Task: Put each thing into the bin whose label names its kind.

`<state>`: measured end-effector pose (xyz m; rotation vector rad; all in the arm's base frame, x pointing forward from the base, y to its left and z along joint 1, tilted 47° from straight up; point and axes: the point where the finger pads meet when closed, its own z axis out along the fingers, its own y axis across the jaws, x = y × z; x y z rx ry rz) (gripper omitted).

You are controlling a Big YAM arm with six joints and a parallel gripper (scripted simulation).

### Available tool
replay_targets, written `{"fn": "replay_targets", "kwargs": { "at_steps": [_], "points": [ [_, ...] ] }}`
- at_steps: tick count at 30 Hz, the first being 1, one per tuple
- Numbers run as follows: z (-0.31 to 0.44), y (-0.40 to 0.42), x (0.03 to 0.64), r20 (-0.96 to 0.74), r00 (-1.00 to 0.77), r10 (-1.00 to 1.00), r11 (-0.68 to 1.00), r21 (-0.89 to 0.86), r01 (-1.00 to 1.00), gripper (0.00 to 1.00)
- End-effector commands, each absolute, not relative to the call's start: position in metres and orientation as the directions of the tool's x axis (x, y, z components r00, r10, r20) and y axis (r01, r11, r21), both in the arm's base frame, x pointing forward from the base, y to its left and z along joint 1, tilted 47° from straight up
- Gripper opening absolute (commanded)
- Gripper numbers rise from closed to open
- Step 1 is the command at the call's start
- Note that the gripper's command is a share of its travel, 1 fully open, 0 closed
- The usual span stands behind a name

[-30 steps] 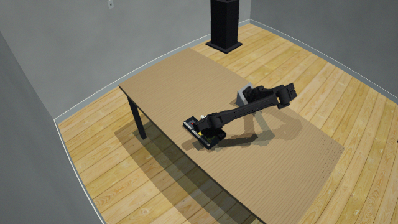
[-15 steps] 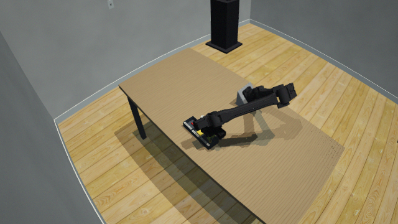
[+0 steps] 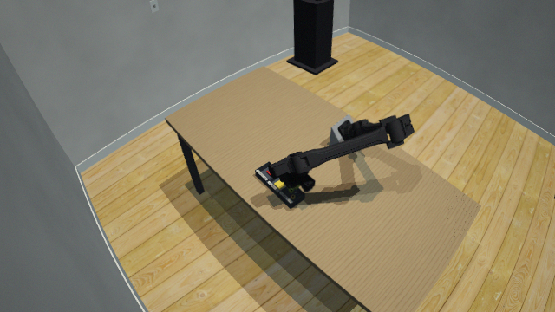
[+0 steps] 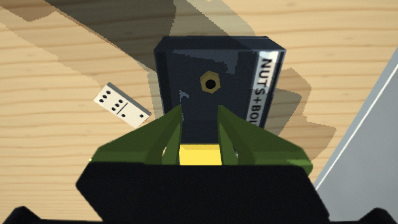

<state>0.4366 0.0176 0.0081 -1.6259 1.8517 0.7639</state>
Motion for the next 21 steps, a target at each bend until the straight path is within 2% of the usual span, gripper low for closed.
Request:
{"fn": "replay_targets", "kwargs": {
  "at_steps": [1, 21],
  "points": [
    [0.028, 0.014, 0.454, -0.723, -0.058, -0.688, 0.085, -0.001, -0.996, 0.3],
    [0.033, 0.0, 0.457, -0.723, -0.074, -0.687, 0.11, -0.003, -0.994, 0.3]
  ]
}}
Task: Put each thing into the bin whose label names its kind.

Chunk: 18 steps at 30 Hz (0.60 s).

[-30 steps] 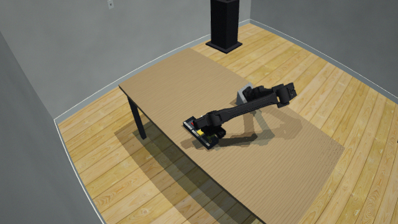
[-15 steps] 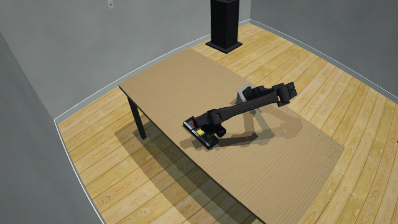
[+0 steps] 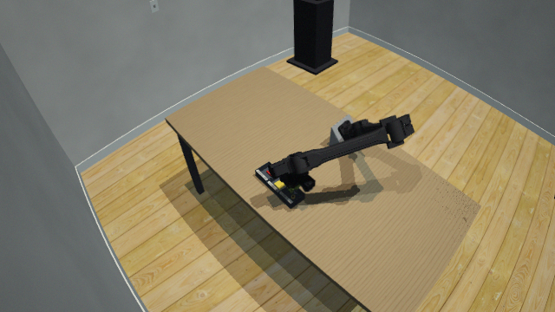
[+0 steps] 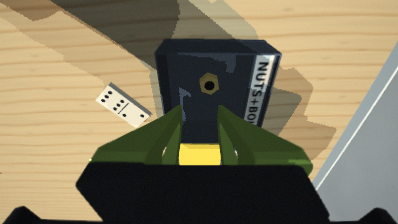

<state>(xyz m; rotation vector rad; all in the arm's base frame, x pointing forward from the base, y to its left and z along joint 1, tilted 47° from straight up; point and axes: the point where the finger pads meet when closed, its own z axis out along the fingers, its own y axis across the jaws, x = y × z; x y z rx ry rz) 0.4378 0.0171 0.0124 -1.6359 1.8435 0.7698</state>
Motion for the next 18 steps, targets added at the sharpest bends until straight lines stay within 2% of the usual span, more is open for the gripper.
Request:
{"fn": "replay_targets", "kwargs": {
  "at_steps": [1, 13, 18],
  "points": [
    [0.033, -0.001, 0.457, -0.723, -0.075, -0.687, 0.111, -0.003, -0.994, 0.3],
    [0.047, -0.015, 0.458, -0.721, -0.073, -0.689, 0.115, -0.009, -0.993, 0.3],
    [0.034, 0.004, 0.455, -0.726, -0.069, -0.685, 0.077, 0.022, -0.997, 0.3]
  ]
}}
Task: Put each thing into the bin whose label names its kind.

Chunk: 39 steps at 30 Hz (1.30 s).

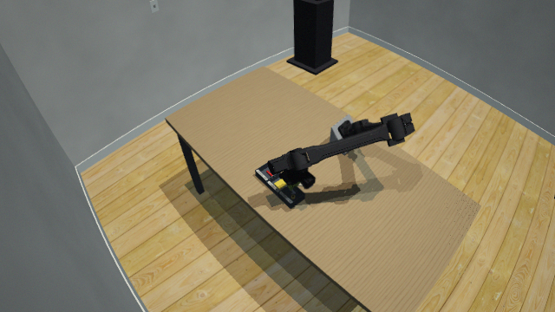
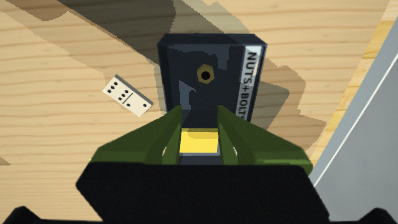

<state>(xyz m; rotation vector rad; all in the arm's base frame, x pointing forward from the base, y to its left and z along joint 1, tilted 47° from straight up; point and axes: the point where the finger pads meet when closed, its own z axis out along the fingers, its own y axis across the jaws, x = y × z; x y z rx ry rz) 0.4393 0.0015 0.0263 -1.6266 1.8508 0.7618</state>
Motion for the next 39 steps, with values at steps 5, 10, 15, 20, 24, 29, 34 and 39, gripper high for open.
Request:
{"fn": "replay_targets", "kwargs": {
  "at_steps": [5, 10, 15, 20, 24, 29, 34, 39],
  "points": [
    [0.0338, 0.0041, 0.4551, -0.726, -0.069, -0.684, 0.077, 0.023, -0.997, 0.3],
    [0.0331, 0.0047, 0.4545, -0.726, -0.072, -0.684, 0.078, 0.025, -0.997, 0.3],
    [0.0326, 0.005, 0.4545, -0.726, -0.073, -0.684, 0.08, 0.025, -0.996, 0.3],
    [0.0318, 0.0054, 0.4545, -0.726, -0.076, -0.684, 0.083, 0.026, -0.996, 0.3],
    [0.0311, 0.0057, 0.4544, -0.726, -0.078, -0.684, 0.085, 0.027, -0.996, 0.3],
    [0.0307, 0.006, 0.4544, -0.725, -0.08, -0.684, 0.087, 0.027, -0.996, 0.3],
    [0.0341, 0.0067, 0.4602, -0.725, -0.081, -0.684, 0.092, 0.024, -0.995, 0.3],
    [0.0341, 0.0071, 0.4612, -0.725, -0.079, -0.684, 0.092, 0.021, -0.995, 0.3]
  ]
}}
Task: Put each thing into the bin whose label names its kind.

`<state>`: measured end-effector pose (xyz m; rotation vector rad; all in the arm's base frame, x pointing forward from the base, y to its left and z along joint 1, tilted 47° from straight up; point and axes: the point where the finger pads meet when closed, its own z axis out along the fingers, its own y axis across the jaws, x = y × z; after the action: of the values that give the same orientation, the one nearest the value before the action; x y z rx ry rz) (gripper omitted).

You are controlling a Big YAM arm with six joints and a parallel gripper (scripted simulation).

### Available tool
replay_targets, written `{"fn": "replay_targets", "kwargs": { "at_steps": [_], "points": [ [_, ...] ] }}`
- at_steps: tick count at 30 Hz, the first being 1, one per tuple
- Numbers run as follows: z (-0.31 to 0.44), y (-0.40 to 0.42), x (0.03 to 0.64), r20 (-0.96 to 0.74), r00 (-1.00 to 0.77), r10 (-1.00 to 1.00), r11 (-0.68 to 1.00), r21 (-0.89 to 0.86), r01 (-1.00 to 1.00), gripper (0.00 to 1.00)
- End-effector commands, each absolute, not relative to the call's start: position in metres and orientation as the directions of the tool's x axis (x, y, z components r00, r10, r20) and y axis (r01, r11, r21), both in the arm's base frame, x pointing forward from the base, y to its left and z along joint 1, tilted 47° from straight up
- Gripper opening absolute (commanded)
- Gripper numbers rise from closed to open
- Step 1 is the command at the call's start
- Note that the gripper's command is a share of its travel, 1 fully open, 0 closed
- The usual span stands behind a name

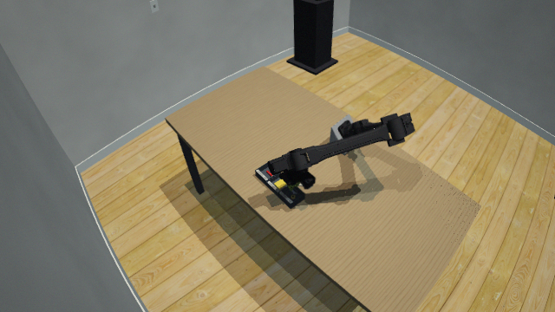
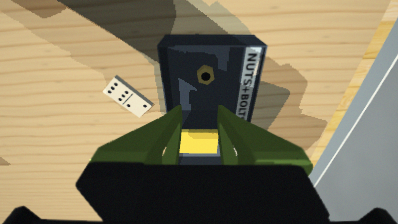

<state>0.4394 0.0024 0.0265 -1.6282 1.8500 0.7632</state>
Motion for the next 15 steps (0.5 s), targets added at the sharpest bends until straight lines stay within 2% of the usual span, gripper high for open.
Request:
{"fn": "replay_targets", "kwargs": {
  "at_steps": [1, 15],
  "points": [
    [0.0342, 0.0072, 0.4614, -0.725, -0.079, -0.684, 0.092, 0.021, -0.996, 0.3],
    [0.0344, 0.0078, 0.4628, -0.725, -0.077, -0.684, 0.092, 0.019, -0.996, 0.3]
  ]
}}
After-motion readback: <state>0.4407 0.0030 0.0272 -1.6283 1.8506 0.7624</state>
